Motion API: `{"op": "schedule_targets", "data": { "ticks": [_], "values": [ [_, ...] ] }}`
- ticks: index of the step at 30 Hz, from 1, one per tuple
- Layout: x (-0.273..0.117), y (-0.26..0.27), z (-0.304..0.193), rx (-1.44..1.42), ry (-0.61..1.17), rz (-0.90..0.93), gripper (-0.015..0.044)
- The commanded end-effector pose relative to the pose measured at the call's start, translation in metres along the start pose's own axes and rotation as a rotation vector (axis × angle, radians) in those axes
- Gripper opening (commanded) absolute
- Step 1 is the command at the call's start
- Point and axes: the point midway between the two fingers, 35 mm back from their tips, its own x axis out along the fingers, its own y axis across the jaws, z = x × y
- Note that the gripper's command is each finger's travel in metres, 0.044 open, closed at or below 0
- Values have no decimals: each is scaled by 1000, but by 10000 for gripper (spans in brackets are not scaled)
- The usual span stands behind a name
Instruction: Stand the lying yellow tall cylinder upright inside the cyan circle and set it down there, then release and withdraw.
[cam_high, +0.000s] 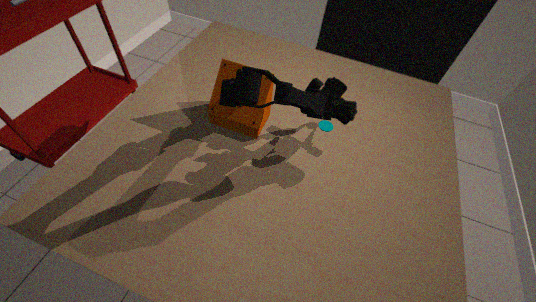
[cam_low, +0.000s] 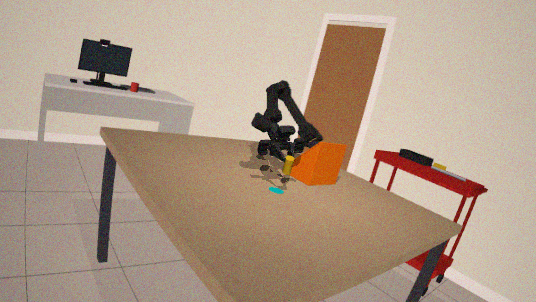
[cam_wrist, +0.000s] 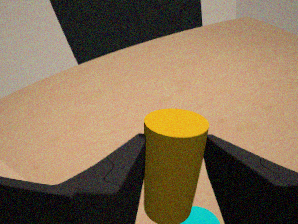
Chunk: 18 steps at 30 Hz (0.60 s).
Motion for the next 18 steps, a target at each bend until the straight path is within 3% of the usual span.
{"op": "schedule_targets", "data": {
  "ticks": [1, 18],
  "values": [
    [-2, 0, 3, -19, -31, -6, 105],
    [-12, 0, 5, -69, -142, -41, 105]
  ]
}}
